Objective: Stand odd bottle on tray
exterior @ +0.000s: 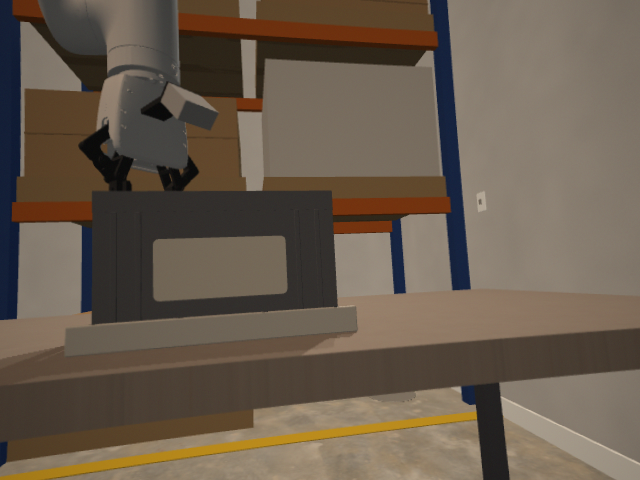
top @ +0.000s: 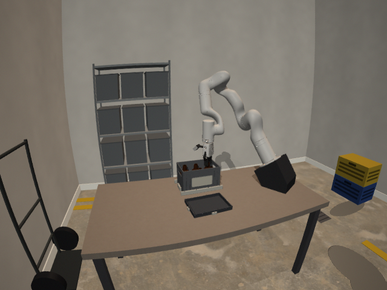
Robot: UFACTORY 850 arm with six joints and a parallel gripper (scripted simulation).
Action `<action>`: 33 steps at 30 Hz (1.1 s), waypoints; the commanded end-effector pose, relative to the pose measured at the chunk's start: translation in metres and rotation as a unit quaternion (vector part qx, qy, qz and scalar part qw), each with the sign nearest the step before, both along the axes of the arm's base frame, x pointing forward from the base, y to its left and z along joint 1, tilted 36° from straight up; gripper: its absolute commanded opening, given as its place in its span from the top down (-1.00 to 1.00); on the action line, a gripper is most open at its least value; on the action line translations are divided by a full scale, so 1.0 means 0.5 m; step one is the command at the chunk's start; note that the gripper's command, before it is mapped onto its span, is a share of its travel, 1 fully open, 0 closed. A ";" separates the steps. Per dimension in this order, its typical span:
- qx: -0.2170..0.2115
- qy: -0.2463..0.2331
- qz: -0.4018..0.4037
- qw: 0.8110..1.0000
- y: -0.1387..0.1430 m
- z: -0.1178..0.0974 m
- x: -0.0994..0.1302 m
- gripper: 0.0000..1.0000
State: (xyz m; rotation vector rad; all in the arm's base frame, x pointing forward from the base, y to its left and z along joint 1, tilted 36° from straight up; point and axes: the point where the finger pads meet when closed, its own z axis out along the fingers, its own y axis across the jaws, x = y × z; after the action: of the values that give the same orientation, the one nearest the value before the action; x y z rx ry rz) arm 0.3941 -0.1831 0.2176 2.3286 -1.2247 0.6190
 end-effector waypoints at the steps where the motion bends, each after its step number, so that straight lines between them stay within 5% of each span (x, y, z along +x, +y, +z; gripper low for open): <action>1: 0.000 -0.001 0.000 1.000 -0.004 -0.005 0.002 -0.30; 32: 0.000 -0.001 0.000 1.000 -0.012 -0.016 0.005 -0.30; 33: 0.000 -0.001 0.000 1.000 -0.012 -0.016 0.005 1.00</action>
State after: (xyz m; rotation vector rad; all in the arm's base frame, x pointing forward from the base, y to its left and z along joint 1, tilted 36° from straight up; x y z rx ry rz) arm 0.3961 -0.1891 0.2091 2.3284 -1.2246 0.6196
